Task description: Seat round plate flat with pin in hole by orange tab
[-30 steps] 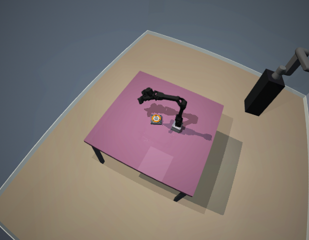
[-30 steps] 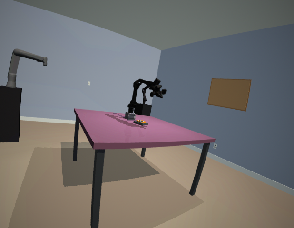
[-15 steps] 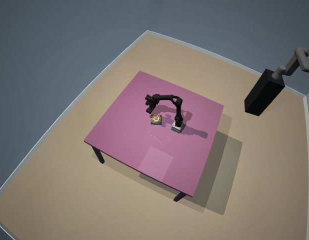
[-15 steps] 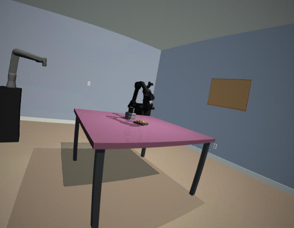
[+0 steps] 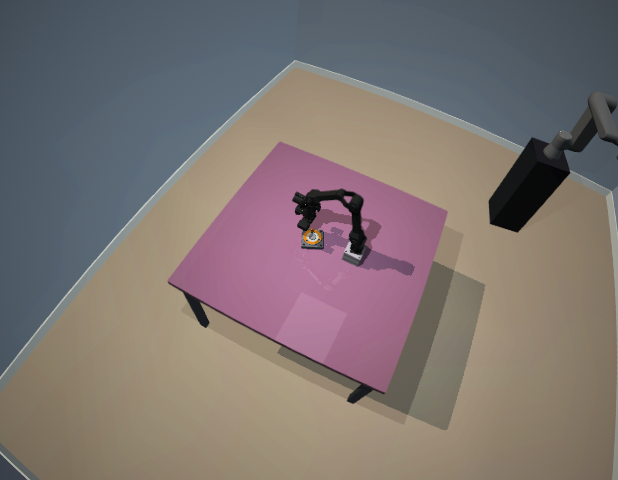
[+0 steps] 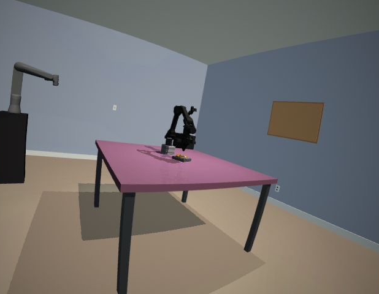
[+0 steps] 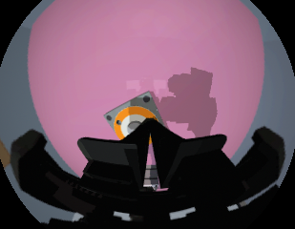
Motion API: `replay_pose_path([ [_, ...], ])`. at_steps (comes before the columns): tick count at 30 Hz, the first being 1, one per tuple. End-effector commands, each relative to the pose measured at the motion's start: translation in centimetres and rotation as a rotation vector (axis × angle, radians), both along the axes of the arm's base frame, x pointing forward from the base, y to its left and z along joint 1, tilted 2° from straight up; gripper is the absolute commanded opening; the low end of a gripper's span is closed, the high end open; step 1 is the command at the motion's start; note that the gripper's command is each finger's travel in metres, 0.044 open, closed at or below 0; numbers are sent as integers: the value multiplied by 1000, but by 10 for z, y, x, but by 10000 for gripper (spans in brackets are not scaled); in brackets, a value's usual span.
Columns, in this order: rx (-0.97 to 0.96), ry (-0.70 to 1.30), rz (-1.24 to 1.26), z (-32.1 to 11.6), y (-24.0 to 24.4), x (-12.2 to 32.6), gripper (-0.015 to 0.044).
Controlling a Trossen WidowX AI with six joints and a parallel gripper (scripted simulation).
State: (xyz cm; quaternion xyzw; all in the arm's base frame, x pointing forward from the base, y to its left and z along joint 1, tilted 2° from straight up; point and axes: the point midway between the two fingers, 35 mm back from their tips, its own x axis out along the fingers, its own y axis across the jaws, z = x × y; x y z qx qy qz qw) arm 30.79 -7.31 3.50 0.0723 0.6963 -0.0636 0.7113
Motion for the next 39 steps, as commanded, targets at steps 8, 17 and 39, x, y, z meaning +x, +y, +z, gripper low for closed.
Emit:
replay_pose_path([
  [8, 2, 23, 5, -45, -1, -7, 0],
  [17, 2, 24, 5, -45, -5, -15, 0],
  [39, 1, 25, 5, -47, -13, -33, 0],
])
